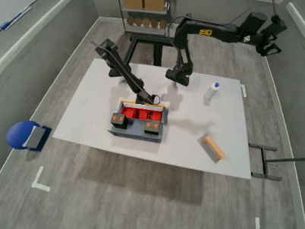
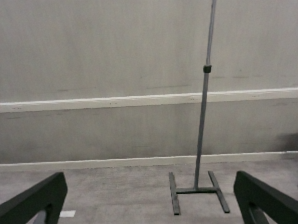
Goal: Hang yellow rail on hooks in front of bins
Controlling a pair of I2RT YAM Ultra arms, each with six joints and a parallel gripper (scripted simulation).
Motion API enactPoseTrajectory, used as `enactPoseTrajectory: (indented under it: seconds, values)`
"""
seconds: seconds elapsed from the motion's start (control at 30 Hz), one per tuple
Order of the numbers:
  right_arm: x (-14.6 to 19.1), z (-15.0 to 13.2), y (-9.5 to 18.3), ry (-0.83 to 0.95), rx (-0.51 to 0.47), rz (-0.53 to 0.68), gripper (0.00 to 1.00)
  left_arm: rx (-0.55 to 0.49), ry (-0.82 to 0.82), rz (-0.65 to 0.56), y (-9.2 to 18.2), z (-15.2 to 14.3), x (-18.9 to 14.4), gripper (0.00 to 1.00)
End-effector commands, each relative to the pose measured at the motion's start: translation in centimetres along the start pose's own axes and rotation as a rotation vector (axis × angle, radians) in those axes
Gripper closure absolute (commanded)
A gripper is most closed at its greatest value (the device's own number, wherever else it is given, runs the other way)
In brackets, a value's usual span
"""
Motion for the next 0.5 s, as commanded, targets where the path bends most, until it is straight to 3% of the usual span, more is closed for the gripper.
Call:
enactPoseTrajectory:
  seconds: [0.0,0.47]
  values:
    - [-0.78,1.75,1.77,-0.008,-0.062,-0.034,1.0,-0.051,-0.007,0.01,0.92,1.23,0.34,0.0]
    - [-0.65,1.82,1.26,-0.007,-0.058,-0.031,1.0,-0.051,-0.007,0.01,0.92,1.23,0.34,0.0]
Point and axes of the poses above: on each arm, the point where the finger pads meet when closed, its own y axis back along the fingers, its own x axis across the jaws, z = x × y, the point moved 9 cm from there along y, back along the fingers, and after that the axes turned 4 degrees about -y, right-handed, at the moved point
